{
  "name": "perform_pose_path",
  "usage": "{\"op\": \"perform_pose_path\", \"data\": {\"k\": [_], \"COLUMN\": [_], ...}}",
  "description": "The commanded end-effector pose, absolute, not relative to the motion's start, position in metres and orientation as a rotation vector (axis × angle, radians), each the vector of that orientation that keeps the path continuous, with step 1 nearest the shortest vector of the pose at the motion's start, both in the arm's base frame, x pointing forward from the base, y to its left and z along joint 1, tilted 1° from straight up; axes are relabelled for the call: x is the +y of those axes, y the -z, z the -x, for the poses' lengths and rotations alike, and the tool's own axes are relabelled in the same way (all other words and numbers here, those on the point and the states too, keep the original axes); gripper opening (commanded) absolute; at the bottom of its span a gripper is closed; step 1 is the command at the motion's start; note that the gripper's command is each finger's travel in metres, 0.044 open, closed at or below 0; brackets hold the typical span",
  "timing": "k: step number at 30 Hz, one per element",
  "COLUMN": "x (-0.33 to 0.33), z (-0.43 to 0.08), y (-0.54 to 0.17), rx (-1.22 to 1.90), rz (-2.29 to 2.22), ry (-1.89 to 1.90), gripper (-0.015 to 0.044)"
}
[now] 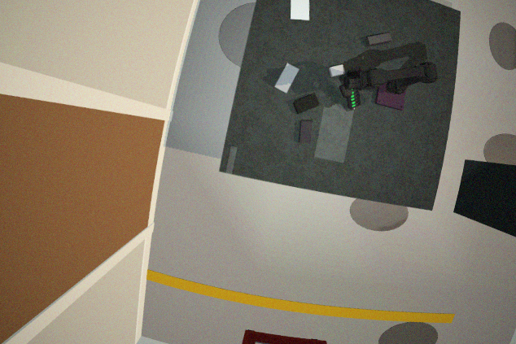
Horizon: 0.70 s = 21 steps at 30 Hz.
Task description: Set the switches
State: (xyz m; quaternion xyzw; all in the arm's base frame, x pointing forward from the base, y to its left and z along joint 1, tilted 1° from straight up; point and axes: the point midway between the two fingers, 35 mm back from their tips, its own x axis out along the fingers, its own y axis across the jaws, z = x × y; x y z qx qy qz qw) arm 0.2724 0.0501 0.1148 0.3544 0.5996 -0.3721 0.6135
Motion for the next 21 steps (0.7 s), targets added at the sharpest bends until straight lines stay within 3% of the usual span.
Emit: {"op": "perform_pose_path", "data": {"k": [1, 21], "x": [0.053, 0.066], "z": [-0.271, -0.263], "y": [-0.121, -0.126], "rx": [1.366, 1.336], "rz": [-0.821, -0.803], "ry": [0.852, 0.862], "gripper": [0.0336, 0.0336]}}
